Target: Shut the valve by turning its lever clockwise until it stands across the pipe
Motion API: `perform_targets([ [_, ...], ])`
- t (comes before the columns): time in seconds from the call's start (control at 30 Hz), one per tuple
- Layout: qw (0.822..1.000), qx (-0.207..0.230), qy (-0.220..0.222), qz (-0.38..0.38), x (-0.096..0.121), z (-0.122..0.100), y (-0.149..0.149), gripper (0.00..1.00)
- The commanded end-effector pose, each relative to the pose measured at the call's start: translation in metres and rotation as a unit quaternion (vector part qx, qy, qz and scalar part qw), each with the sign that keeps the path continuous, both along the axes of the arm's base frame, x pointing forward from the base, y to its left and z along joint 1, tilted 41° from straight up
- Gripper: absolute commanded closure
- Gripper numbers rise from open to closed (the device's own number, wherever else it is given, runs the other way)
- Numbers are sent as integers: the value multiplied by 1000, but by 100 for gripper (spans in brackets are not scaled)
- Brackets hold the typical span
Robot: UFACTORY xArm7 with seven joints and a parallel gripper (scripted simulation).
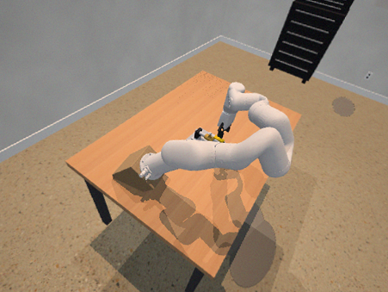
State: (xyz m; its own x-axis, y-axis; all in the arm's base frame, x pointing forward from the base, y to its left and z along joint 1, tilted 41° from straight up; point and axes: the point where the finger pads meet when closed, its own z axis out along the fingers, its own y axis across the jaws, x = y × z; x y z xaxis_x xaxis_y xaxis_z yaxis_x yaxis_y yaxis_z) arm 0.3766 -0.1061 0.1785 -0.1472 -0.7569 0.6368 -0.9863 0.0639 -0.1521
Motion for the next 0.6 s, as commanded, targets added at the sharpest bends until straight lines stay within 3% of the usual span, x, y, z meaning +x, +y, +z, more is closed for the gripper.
perform_targets([
  [0.0, 1000, 0, -1, 1, 2, -6, -5, 32],
  [0.57, 1000, 0, -1, 1, 3, -23, -19, 32],
])
